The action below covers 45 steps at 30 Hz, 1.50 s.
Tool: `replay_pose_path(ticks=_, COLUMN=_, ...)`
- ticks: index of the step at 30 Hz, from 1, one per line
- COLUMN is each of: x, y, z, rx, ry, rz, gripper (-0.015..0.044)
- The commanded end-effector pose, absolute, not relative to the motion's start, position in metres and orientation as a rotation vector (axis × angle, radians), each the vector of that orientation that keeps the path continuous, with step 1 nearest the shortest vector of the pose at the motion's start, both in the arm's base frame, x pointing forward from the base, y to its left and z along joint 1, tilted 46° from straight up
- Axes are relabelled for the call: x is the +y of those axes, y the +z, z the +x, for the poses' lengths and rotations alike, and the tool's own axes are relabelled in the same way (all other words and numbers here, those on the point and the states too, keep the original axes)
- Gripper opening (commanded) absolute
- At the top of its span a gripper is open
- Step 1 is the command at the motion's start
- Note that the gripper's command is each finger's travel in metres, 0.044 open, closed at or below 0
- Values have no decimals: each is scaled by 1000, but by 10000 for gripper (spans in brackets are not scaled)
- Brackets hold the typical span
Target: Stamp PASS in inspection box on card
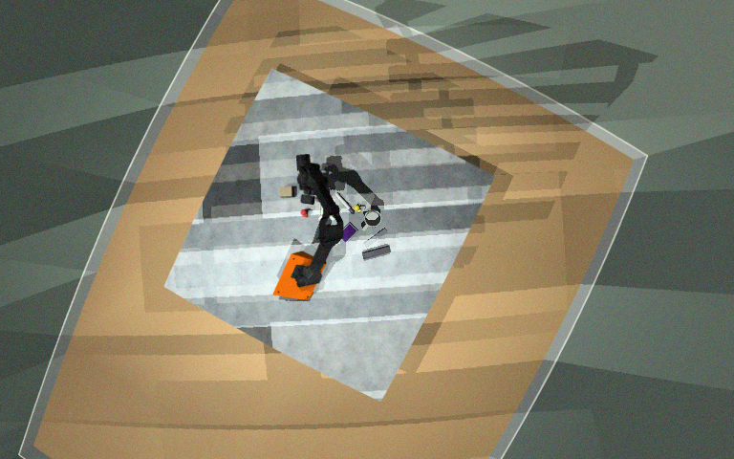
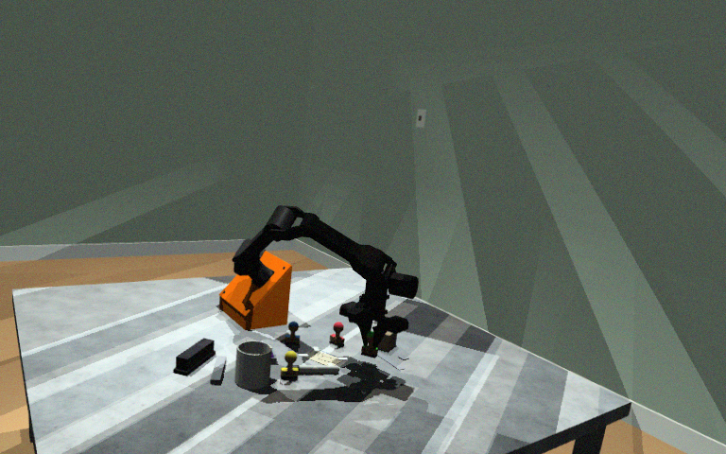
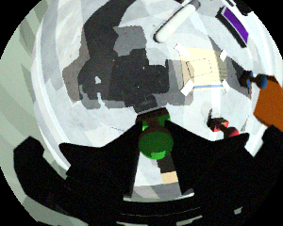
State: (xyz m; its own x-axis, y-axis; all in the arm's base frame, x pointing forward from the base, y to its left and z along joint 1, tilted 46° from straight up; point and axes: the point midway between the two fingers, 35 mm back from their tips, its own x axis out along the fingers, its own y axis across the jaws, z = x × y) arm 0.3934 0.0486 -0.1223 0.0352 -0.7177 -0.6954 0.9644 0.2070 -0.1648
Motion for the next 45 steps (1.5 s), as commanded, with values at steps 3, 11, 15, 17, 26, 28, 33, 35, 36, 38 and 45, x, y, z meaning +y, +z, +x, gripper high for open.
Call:
replay_pose_path(ticks=3, x=39, y=-131, z=391, rx=767, ry=-1348, rz=386, gripper=0)
replay_pose_path(ticks=11, x=34, y=-136, z=391, rx=766, ry=-1349, rz=385, gripper=0)
replay_pose_path(ticks=15, x=36, y=-133, z=392, rx=766, ry=-1349, rz=398, gripper=105)
replay_pose_path(ticks=17, x=36, y=-133, z=392, rx=766, ry=-1349, rz=398, gripper=158)
replay_pose_path(ticks=26, x=54, y=-118, z=395, rx=769, ry=-1347, rz=398, gripper=268)
replay_pose_path(ticks=28, x=80, y=-95, z=396, rx=772, ry=-1346, rz=396, gripper=268)
replay_pose_path(ticks=33, x=120, y=-53, z=389, rx=771, ry=-1347, rz=388, gripper=268)
replay_pose_path(ticks=35, x=121, y=-52, z=389, rx=771, ry=-1347, rz=388, gripper=268)
replay_pose_path(ticks=36, x=121, y=-52, z=389, rx=771, ry=-1347, rz=388, gripper=268)
replay_pose_path(ticks=38, x=121, y=-52, z=389, rx=771, ry=-1347, rz=388, gripper=268)
replay_pose_path(ticks=45, x=121, y=-52, z=389, rx=771, ry=-1347, rz=388, gripper=268)
